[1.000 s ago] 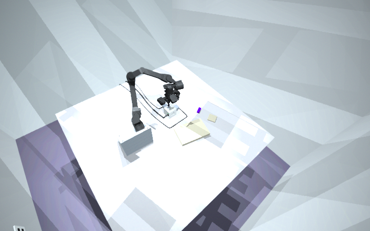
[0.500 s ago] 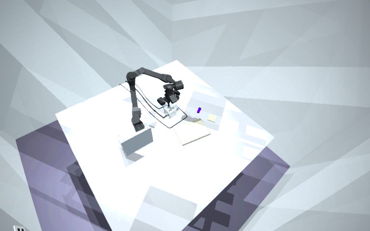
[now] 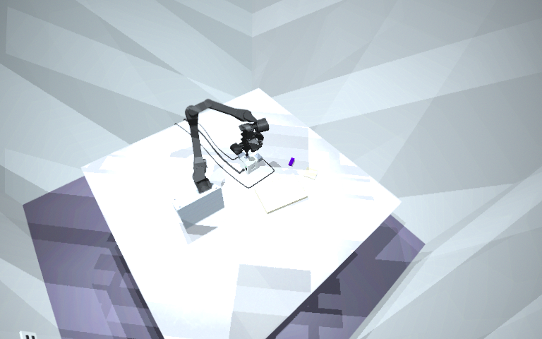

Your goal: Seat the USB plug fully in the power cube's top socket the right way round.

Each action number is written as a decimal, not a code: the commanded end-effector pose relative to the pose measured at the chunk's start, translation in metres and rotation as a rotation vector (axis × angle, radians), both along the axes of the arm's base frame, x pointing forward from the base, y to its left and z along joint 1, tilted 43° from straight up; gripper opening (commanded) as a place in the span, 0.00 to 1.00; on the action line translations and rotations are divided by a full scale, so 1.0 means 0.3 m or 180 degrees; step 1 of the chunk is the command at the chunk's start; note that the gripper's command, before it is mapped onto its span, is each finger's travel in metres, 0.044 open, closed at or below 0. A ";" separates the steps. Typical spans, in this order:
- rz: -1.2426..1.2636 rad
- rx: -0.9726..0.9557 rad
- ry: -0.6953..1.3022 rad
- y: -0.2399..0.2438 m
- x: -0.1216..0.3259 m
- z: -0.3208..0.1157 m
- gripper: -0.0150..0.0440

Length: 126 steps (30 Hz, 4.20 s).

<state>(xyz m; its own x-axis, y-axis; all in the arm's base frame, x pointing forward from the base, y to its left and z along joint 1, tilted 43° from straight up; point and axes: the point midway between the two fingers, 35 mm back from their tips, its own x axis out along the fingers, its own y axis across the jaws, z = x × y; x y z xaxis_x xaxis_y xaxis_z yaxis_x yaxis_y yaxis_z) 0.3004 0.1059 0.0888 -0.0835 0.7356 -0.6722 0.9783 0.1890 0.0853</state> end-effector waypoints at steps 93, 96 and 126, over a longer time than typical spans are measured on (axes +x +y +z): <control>-0.0011 0.0014 0.0010 0.028 -0.002 -0.028 0.25; -0.0011 0.0015 0.0010 0.028 -0.003 -0.029 0.25; -0.0011 0.0015 0.0010 0.034 -0.003 -0.035 0.25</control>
<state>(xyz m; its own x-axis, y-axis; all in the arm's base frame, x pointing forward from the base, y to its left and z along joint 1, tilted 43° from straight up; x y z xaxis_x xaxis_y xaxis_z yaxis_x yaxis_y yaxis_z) 0.3003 0.1136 0.0794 -0.0777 0.7382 -0.6701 0.9801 0.1798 0.0844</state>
